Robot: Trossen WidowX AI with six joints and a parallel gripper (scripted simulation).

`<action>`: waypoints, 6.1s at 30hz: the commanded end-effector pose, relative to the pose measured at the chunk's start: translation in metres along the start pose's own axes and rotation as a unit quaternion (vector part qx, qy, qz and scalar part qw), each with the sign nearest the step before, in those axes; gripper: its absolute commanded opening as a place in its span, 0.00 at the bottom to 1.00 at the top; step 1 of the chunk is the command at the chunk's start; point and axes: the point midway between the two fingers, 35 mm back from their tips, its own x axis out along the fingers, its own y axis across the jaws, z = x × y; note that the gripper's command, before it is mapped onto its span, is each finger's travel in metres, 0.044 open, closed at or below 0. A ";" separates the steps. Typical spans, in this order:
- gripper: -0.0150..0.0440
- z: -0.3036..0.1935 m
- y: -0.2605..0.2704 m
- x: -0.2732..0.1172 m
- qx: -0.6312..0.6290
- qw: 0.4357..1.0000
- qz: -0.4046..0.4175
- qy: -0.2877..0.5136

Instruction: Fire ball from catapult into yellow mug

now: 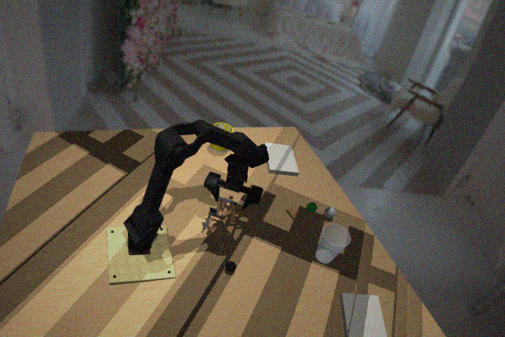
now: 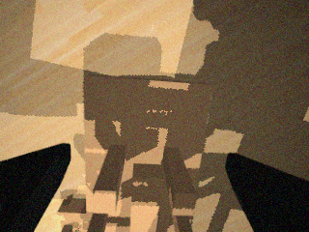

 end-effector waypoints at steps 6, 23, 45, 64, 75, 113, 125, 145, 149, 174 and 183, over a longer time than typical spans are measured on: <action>1.00 -0.002 0.003 0.010 -0.002 1.000 0.006 0.004; 0.43 -0.001 0.001 0.007 0.000 1.000 0.002 0.002; 0.25 0.071 0.139 -0.043 0.032 0.999 0.013 0.001; 0.25 0.080 0.178 -0.033 0.040 0.999 0.014 0.001; 0.25 0.080 0.179 -0.015 0.040 0.999 0.014 0.001; 1.00 0.084 0.178 -0.048 0.041 0.999 0.017 0.001; 1.00 0.082 0.177 -0.086 0.040 0.999 0.017 0.001; 1.00 0.079 0.179 -0.036 0.041 0.999 0.014 0.001; 1.00 0.079 0.179 -0.030 0.041 0.999 0.014 0.001; 1.00 0.078 0.180 0.007 0.041 0.999 0.014 0.001; 0.82 0.080 0.181 0.003 0.043 0.999 0.017 -0.003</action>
